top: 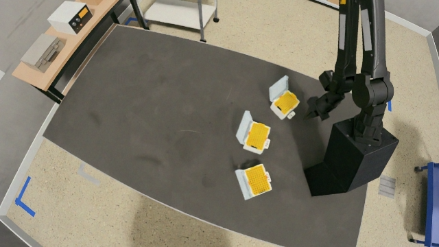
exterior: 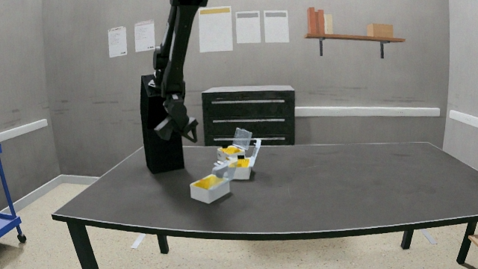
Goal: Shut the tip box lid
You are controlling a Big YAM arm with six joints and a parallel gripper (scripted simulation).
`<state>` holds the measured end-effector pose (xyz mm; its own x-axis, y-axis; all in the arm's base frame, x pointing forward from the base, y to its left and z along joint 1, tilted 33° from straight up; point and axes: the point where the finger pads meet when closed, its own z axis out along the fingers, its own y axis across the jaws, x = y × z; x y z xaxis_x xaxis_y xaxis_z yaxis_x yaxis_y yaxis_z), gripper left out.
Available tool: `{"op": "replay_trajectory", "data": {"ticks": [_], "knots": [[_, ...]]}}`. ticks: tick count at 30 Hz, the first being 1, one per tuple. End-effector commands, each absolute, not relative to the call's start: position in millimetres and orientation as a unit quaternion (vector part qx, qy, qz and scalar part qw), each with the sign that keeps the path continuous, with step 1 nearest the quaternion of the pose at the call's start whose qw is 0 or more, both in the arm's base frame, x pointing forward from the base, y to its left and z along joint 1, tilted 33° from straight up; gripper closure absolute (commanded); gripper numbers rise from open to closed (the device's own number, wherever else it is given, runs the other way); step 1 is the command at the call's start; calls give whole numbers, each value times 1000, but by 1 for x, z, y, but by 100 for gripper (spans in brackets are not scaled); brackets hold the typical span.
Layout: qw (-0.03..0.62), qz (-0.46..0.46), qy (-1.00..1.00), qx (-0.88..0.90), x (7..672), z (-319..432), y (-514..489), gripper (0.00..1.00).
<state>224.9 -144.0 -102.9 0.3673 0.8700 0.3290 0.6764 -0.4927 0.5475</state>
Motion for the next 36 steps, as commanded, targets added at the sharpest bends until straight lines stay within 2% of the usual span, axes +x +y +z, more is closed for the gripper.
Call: {"op": "replay_trajectory", "data": {"ticks": [1,7,14,19,36], "knots": [[161,296,476,812,221,-99,-148,100],[143,294,473,818,215,-106,-138,100],[140,251,580,762,241,-107,-113,100],[117,234,600,756,242,-117,-95,100],[99,170,712,674,258,-136,-42,100]]}}
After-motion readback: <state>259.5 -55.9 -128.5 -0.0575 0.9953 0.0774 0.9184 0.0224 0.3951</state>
